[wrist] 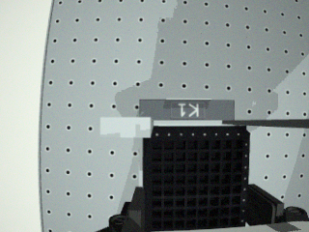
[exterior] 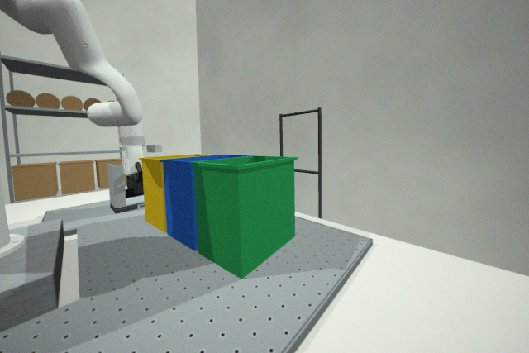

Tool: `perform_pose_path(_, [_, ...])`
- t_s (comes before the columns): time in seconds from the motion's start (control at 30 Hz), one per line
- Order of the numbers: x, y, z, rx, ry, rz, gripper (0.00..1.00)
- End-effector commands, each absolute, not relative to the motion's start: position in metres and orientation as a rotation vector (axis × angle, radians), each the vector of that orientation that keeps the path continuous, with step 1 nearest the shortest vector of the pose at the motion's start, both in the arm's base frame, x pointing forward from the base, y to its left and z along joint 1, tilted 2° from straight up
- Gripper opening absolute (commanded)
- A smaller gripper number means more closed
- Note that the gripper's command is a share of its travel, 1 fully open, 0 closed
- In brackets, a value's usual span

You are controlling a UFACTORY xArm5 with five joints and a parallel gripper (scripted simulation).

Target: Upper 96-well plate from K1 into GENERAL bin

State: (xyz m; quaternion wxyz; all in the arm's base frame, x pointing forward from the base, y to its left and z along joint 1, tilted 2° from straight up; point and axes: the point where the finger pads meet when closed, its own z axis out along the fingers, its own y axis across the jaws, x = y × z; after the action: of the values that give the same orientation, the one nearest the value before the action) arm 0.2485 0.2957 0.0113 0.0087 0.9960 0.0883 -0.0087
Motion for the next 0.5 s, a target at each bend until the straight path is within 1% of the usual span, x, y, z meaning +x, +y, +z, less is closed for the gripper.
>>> perform_pose_path(0.0, [0.2494, 0.2967, 0.0153, 3.114, 0.276, -0.023, 0.0])
perform_pose_path(0.47, [0.2496, 0.2968, 0.0233, 3.114, 0.276, -0.023, 0.0])
